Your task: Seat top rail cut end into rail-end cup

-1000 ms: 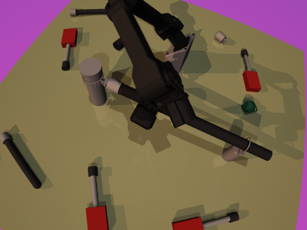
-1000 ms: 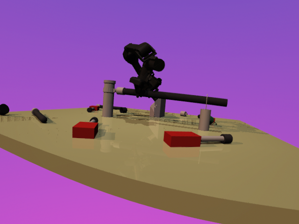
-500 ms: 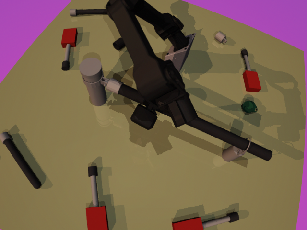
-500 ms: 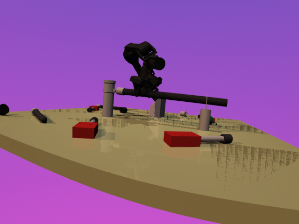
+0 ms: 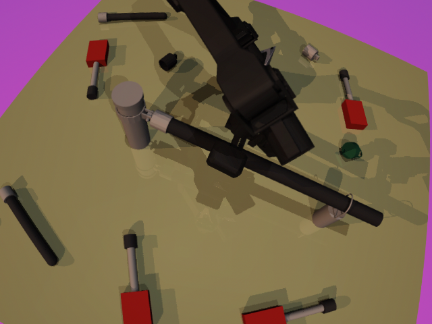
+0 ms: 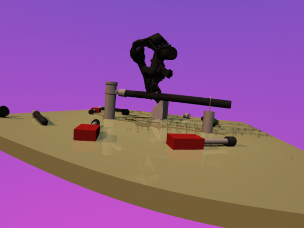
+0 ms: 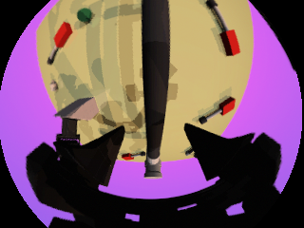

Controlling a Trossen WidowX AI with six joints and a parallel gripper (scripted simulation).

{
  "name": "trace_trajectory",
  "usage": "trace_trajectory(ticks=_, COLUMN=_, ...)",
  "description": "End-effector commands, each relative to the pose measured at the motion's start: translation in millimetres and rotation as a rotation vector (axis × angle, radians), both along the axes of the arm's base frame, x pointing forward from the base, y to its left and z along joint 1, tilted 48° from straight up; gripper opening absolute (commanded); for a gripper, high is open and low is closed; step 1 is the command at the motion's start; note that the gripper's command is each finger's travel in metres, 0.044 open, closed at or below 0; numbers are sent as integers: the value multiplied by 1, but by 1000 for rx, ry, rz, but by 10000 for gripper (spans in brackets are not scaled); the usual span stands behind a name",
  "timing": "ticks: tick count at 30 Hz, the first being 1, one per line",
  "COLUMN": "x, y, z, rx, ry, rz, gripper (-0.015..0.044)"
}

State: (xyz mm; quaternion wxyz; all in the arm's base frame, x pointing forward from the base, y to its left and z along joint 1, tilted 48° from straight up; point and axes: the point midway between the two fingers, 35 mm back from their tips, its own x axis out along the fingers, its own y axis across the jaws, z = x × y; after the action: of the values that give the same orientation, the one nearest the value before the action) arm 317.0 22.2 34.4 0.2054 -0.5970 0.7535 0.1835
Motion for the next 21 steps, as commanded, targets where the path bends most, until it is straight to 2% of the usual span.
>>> trace_trajectory(ticks=1, x=3, y=22, z=15, rx=45, ry=-39, rz=48, gripper=440)
trace_trajectory(ticks=21, x=3, y=24, z=16, rx=49, ry=-42, rz=52, gripper=440)
